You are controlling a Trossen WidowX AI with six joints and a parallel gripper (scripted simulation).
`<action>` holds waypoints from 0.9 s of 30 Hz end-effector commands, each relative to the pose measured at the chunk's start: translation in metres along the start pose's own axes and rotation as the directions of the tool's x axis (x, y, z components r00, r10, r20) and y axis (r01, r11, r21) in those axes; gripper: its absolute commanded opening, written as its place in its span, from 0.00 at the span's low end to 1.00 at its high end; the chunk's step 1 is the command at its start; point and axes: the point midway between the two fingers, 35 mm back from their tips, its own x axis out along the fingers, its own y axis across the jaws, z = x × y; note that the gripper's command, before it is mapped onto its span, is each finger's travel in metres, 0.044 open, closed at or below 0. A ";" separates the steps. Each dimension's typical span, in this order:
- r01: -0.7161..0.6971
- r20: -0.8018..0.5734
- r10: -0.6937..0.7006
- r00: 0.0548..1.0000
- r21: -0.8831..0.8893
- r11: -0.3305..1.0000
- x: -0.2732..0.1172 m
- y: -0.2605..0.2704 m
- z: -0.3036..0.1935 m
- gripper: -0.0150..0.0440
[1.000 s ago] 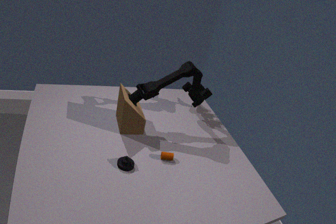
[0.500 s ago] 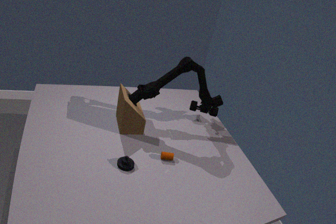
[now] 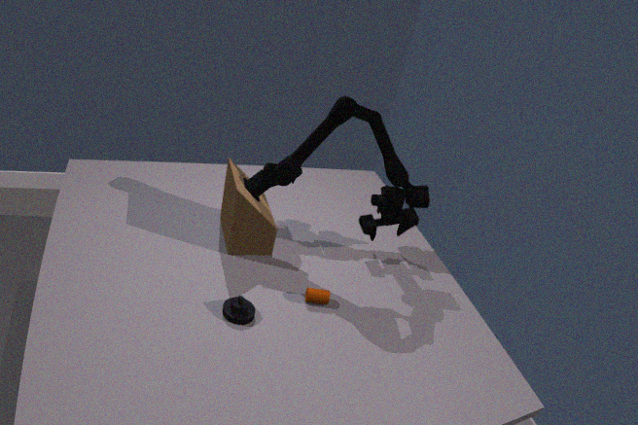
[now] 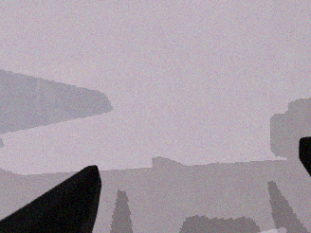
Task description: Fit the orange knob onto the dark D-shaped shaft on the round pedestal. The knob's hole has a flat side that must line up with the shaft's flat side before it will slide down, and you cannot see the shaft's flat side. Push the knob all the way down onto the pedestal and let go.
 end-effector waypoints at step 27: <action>-0.730 -0.378 0.639 0.670 -0.494 0.472 -0.184 0.178 -0.049 1.00</action>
